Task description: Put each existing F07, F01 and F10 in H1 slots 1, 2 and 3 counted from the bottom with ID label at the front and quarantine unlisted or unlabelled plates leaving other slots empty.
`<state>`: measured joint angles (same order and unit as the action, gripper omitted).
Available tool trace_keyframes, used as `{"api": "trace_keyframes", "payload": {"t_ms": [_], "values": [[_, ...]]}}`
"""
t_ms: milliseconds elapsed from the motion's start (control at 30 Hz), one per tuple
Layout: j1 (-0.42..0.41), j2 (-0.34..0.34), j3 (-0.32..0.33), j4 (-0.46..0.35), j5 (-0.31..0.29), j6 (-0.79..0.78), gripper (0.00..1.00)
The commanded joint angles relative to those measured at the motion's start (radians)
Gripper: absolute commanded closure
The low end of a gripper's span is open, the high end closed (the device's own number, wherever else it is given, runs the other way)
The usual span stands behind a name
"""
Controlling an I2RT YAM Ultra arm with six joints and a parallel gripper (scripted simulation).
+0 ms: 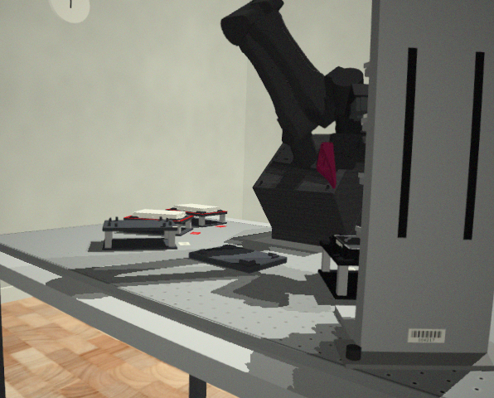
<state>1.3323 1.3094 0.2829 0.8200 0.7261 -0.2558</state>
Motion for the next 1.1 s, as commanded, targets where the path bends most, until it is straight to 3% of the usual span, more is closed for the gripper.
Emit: {"api": "trace_keyframes", "payload": {"t_ms": [0,233,500,1067], "values": [[-0.021,0.042,-0.004,0.057,-0.026,-0.007,0.00],[-0.088,0.186,-0.016,0.223,-0.092,-0.024,0.00],[-0.100,0.216,-0.016,0.255,-0.105,-0.027,0.00],[-0.127,0.331,-0.061,0.418,-0.131,-0.033,0.00]]}}
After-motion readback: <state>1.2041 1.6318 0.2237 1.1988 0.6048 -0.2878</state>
